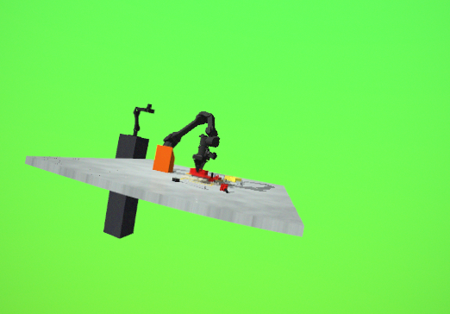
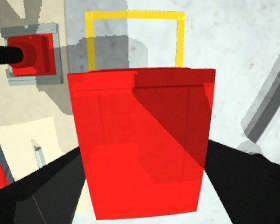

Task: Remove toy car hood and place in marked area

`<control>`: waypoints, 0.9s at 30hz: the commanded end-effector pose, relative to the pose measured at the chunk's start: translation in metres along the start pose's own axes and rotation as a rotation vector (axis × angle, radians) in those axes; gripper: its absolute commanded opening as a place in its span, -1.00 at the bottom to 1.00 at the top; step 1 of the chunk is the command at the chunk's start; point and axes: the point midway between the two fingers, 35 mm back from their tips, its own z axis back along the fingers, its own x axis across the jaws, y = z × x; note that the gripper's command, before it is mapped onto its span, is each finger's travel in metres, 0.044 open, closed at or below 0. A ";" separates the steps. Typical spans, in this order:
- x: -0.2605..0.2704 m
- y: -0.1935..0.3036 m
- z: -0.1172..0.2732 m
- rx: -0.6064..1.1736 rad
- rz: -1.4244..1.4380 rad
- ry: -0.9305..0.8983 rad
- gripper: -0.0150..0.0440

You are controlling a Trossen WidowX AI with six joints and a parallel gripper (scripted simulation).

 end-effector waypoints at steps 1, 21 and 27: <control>0.000 0.000 -0.003 -0.005 -0.004 -0.003 -0.49; 0.001 0.000 -0.016 -0.005 -0.004 -0.004 -0.49; 0.001 0.001 -0.020 -0.005 -0.004 -0.005 -0.49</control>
